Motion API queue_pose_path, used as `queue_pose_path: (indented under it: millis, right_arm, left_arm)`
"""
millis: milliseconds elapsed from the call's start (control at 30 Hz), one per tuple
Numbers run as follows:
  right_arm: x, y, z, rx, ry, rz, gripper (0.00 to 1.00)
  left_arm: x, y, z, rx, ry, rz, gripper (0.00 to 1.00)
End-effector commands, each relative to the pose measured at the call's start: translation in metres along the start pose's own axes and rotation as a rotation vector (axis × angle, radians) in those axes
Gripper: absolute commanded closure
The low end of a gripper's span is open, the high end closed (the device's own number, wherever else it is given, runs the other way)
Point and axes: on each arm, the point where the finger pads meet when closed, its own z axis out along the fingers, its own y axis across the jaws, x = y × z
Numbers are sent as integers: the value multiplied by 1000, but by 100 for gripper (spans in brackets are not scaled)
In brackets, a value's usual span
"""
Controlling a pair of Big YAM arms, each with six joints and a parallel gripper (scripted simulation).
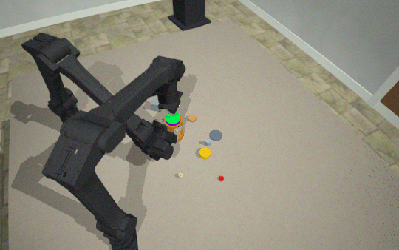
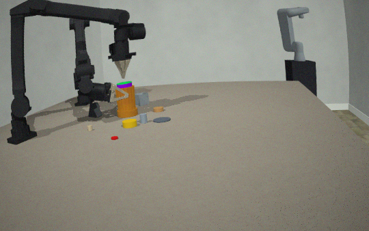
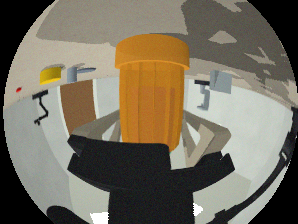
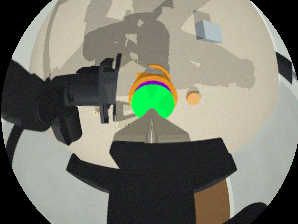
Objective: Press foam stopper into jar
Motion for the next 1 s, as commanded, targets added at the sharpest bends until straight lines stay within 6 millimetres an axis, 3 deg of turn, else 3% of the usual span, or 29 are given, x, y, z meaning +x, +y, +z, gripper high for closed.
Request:
queue_pose_path:
  millis: [0,133,267,300,400,633,800,967]
  right_arm:
    - [5,-13,-39,76,0,-1,100]
    - [5,-5,-14,15,-2,-1,100]
    - [5,-8,-33,66,0,-1,100]
    - [5,-9,-24,46,-1,-1,100]
    - [5,-10,-23,45,-1,-1,100]
    - [5,-15,-41,88,1,-1,100]
    - [5,-14,-33,68,0,-1,100]
    - [5,-15,-36,76,1,-1,100]
  left_arm:
    - [11,16,-8,-19,2,20,36]
    - [11,16,-8,-19,2,20,36]
    - [11,16,-8,-19,2,20,36]
    - [11,16,-8,-19,2,20,36]
    - [11,16,-8,-19,2,20,36]
    - [11,16,-8,-19,2,20,36]
    - [11,16,-8,-19,2,20,36]
    - [11,16,-8,-19,2,20,36]
